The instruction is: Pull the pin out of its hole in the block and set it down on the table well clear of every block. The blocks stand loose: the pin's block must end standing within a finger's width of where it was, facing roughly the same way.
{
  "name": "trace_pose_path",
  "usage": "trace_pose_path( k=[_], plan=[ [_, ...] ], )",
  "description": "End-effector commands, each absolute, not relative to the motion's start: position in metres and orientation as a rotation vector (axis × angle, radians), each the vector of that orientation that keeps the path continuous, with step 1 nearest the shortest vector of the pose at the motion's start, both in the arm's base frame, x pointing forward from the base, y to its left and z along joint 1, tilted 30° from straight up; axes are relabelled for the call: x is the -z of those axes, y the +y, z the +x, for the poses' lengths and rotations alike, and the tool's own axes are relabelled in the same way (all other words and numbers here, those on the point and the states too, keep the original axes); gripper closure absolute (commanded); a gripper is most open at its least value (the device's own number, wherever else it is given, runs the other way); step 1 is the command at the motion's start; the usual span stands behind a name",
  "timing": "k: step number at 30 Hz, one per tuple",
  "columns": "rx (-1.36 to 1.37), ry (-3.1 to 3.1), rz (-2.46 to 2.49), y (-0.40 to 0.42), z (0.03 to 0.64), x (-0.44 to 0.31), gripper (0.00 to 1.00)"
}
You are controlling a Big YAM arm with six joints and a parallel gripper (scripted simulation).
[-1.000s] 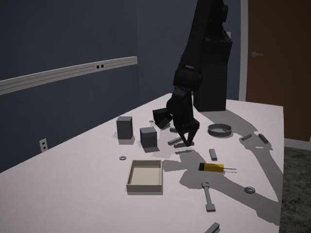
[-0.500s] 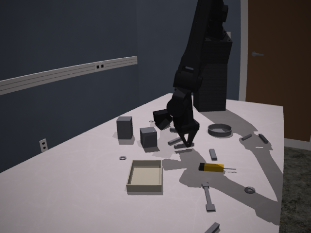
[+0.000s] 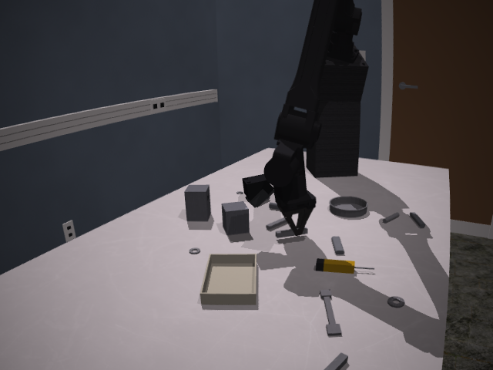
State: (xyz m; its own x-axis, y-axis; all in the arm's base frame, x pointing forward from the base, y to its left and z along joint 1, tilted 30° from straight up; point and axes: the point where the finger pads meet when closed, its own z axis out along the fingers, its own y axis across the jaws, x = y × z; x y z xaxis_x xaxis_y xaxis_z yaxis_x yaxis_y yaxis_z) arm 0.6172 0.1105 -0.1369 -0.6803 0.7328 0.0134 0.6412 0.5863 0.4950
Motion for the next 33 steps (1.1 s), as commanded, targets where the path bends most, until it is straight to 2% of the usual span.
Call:
trace_pose_path(
  k=[1,33],
  plan=[
    [-0.701,2.628,1.158,0.1170,0.6176,0.1482,1.00],
    [-0.698,2.632,1.161,0.1168,0.6147,0.1502,1.00]
  ],
)
